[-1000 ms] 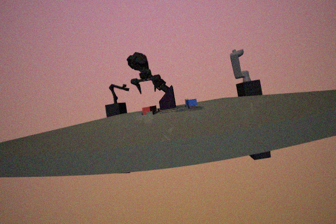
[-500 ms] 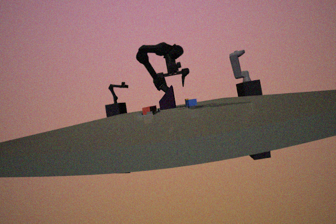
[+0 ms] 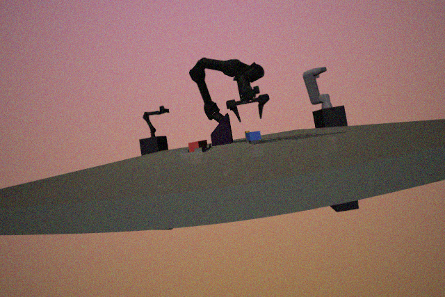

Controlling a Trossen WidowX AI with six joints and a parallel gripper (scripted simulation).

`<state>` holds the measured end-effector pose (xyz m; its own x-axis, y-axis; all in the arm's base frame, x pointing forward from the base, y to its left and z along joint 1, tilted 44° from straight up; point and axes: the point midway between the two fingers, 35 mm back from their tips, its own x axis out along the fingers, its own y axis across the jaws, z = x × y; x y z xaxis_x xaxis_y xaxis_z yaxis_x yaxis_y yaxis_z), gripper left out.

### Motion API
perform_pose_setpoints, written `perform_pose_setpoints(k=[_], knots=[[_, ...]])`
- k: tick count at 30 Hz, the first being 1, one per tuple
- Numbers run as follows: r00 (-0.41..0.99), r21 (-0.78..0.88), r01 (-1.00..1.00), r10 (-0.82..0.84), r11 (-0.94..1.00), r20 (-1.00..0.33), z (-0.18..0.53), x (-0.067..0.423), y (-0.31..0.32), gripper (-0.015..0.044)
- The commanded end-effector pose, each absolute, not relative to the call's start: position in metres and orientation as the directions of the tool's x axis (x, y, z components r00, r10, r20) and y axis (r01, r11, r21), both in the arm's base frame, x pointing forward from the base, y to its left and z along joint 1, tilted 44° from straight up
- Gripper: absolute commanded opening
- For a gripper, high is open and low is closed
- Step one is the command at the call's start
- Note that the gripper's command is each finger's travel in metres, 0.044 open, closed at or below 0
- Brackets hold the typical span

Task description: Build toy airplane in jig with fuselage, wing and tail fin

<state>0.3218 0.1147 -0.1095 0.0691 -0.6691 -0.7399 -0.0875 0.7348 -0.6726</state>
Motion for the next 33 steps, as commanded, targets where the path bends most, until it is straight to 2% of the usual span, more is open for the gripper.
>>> perform_pose_setpoints(k=[1,33], knots=[[0.049,-0.682,-0.097,-0.681,0.724,-0.730,-0.123,0.317,0.100,0.0440],[0.050,-0.684,-0.097,-0.683,0.723,-0.729,-0.159,0.320,0.065,0.0440]])
